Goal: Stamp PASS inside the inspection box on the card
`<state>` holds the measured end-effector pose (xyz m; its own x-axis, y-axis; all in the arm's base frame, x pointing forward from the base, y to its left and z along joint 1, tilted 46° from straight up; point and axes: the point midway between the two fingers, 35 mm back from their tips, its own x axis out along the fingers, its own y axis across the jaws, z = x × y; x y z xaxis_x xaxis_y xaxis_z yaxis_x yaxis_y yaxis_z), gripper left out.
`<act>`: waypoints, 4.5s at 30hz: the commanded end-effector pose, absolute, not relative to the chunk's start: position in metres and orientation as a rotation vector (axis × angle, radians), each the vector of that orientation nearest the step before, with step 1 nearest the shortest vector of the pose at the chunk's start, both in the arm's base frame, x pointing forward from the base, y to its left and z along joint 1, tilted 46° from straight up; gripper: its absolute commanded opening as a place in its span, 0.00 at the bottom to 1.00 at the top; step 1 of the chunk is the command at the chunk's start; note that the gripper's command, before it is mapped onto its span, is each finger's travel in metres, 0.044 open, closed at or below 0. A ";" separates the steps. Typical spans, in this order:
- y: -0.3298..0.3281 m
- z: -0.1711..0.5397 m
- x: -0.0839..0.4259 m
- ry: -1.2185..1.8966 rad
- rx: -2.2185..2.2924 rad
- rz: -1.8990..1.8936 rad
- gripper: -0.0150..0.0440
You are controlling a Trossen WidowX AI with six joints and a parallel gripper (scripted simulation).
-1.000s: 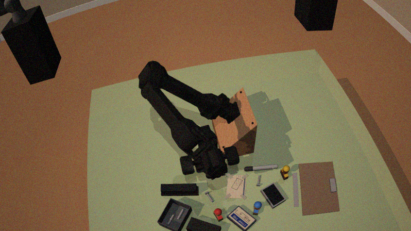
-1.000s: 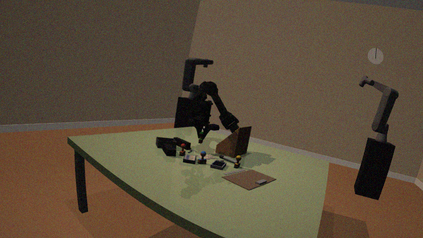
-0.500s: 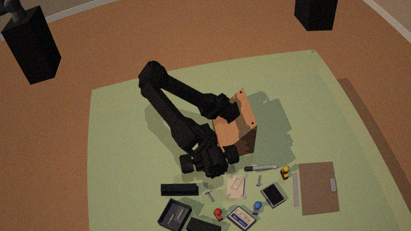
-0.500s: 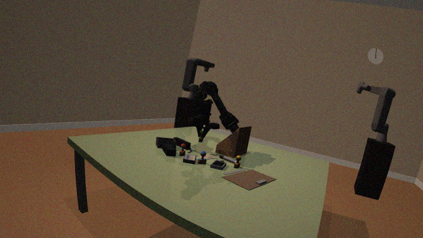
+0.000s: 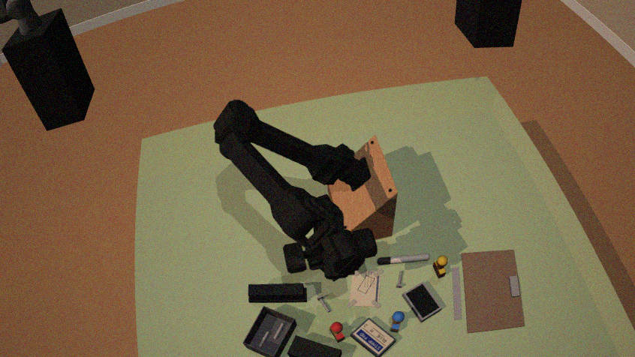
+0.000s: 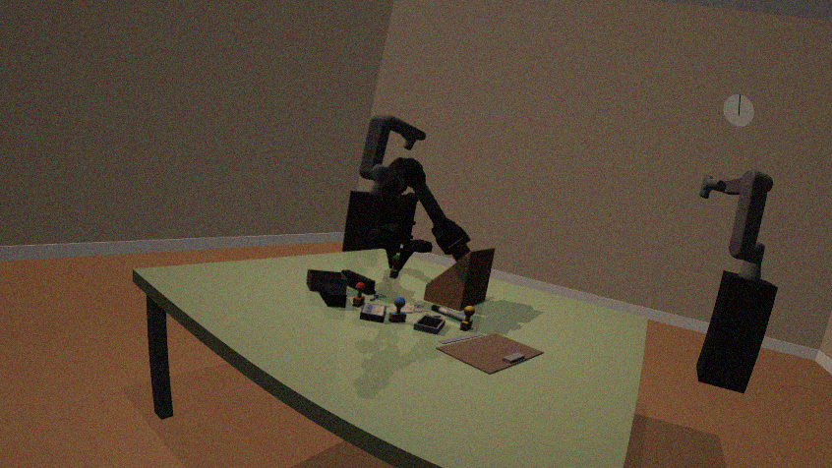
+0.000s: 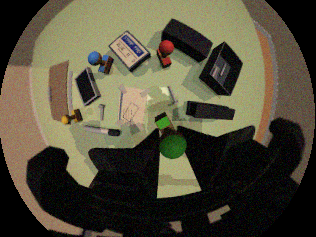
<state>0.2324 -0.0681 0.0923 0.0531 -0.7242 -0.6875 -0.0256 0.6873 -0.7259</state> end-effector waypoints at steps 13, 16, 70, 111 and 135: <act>-0.026 0.063 0.281 1.438 -0.652 -0.584 0.25; -0.017 0.055 0.289 1.438 -0.651 -0.583 0.25; 0.067 -0.056 0.334 1.433 -0.654 -0.594 0.25; 0.047 -0.075 0.335 1.433 -0.652 -0.592 0.25; 0.035 -0.085 0.335 1.433 -0.652 -0.592 0.25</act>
<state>0.3368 0.0386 -0.0832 0.0566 -0.7120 -0.6999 -0.0092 0.7006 -0.7135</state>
